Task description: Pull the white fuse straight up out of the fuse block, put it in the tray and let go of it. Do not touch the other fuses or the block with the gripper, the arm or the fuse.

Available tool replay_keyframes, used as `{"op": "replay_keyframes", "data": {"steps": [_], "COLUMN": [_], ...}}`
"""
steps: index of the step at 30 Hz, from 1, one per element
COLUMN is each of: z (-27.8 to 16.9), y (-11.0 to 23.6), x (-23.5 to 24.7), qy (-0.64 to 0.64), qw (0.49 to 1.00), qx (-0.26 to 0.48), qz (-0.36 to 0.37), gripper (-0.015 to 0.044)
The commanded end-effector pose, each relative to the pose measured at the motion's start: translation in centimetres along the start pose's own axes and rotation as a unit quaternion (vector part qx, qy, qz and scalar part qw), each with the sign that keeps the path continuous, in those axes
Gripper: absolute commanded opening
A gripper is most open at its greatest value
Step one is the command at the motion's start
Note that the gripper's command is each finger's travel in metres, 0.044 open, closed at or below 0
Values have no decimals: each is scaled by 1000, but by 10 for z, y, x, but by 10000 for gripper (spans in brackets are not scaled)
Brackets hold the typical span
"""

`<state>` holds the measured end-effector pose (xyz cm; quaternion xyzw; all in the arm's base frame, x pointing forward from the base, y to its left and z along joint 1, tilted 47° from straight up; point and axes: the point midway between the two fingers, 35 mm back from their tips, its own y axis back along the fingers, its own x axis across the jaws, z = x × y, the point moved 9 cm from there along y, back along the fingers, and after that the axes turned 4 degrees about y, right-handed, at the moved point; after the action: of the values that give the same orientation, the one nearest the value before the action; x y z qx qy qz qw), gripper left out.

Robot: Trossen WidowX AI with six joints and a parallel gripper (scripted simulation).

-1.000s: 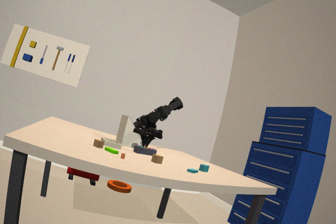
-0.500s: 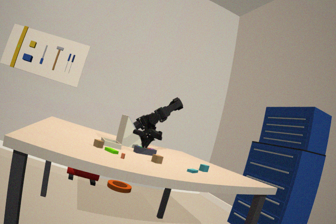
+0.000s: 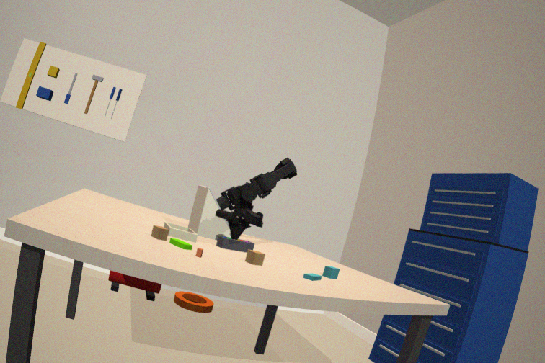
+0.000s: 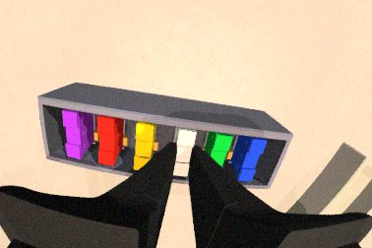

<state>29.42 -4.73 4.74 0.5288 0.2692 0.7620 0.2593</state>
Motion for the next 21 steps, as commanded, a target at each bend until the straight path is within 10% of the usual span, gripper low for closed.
{"op": "replay_keyframes", "data": {"steps": [1,21], "z": [0,0], "y": [1,11], "x": [0,0], "qy": [0,0], "qw": [1000,1000], "qx": [0,0], "qz": [0,0], "gripper": [0,0]}}
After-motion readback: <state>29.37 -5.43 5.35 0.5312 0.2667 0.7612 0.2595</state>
